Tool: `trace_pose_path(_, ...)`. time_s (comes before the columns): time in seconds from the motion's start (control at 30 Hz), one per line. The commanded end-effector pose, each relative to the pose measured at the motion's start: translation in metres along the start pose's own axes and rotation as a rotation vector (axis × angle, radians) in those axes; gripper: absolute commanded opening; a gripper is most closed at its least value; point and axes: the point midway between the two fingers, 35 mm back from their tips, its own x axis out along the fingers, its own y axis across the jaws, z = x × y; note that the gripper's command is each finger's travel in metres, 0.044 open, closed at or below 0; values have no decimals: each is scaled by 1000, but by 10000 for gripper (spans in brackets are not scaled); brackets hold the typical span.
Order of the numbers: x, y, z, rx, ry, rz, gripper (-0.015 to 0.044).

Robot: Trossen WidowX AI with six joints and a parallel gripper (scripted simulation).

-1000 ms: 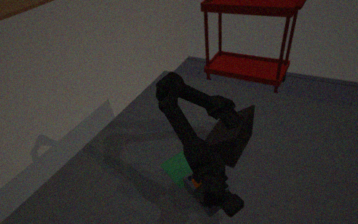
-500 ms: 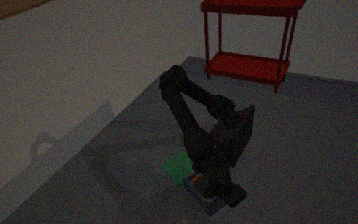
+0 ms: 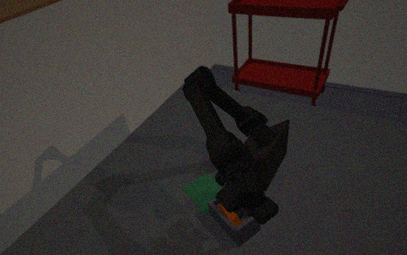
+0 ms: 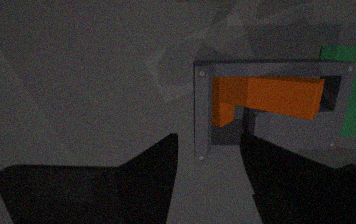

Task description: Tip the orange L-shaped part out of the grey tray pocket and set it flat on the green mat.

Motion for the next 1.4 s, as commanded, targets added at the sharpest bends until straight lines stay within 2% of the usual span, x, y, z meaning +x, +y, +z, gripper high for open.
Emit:
trace_pose_path(0.0, -1, 1, 1, 0, -3, 3, 180)
trace_pose_path(0.5, -1, 1, 1, 0, -3, 3, 180)
trace_pose_path(0.57, -1, -2, 1, -43, -3, 3, 233)
trace_pose_path(0.63, -1, -6, 2, -141, -2, 2, 280)
trace_pose_path(1.17, -2, -74, 9, -1512, 18, 0, 280)
trace_pose_path(1.37, -2, -77, 9, -1570, 19, 1, 280)
